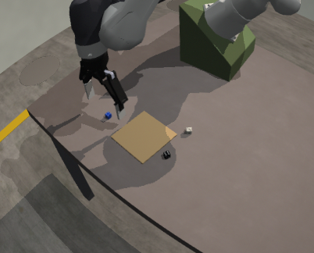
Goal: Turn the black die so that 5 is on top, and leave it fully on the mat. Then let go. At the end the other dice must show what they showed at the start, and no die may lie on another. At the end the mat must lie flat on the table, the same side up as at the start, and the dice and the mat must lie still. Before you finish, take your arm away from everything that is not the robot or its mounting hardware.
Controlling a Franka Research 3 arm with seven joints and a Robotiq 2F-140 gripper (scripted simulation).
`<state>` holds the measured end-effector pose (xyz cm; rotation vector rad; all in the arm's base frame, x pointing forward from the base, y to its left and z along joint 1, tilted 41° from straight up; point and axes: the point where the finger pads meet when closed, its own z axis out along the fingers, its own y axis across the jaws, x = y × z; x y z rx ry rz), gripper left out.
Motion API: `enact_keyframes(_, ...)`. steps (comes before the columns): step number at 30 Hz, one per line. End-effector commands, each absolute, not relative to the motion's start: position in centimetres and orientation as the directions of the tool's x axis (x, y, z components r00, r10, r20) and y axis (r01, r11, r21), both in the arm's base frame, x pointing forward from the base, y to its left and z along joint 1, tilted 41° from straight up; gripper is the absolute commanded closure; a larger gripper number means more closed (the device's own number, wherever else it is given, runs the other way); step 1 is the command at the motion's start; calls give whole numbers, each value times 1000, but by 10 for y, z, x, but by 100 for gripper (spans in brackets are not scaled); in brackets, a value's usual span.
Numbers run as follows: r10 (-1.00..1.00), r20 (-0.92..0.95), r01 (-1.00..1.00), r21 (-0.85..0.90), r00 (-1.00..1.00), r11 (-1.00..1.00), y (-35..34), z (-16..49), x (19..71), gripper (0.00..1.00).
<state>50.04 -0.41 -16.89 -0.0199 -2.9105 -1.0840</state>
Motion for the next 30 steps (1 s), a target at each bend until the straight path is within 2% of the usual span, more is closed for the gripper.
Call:
enact_keyframes(1,-2,33,20,651,-999,759,-6,-170,501,0)
enact_keyframes(30,-2,33,20,651,-999,759,0,-165,498,0)
